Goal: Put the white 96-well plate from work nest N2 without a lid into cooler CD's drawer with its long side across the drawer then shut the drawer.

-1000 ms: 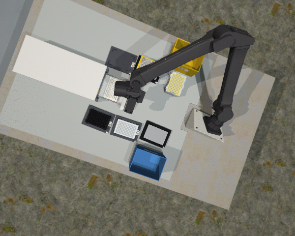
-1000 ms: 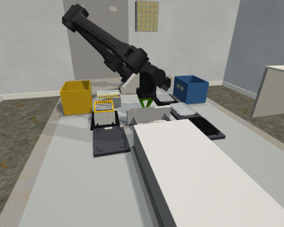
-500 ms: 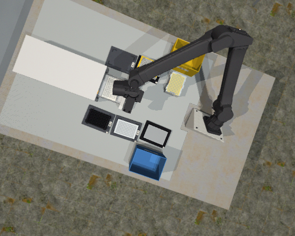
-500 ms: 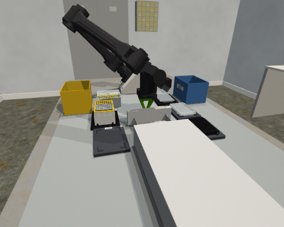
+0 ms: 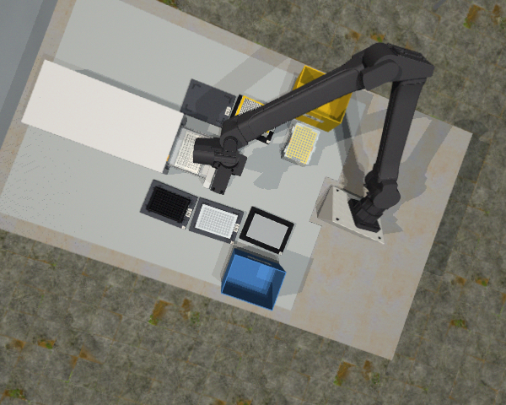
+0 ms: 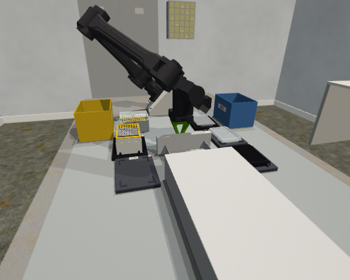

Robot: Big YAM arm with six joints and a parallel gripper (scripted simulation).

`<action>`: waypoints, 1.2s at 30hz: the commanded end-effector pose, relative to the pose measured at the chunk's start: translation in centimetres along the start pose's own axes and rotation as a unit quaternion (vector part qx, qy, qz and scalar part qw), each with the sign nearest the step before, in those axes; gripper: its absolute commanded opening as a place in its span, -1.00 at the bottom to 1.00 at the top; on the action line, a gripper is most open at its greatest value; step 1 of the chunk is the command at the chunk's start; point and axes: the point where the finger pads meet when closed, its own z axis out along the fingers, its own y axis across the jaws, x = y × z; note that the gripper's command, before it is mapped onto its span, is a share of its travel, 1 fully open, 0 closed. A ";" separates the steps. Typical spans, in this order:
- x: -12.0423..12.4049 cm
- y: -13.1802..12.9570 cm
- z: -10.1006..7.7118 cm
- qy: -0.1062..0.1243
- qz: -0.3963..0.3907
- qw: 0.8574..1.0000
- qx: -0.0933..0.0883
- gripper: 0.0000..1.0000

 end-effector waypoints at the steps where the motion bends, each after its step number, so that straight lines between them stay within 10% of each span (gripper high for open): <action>1: 0.2 -2.2 0.2 -0.003 0.012 1.000 0.007 -1.00; 36: 0.3 -4.9 0.2 -0.003 0.009 1.000 0.004 -1.00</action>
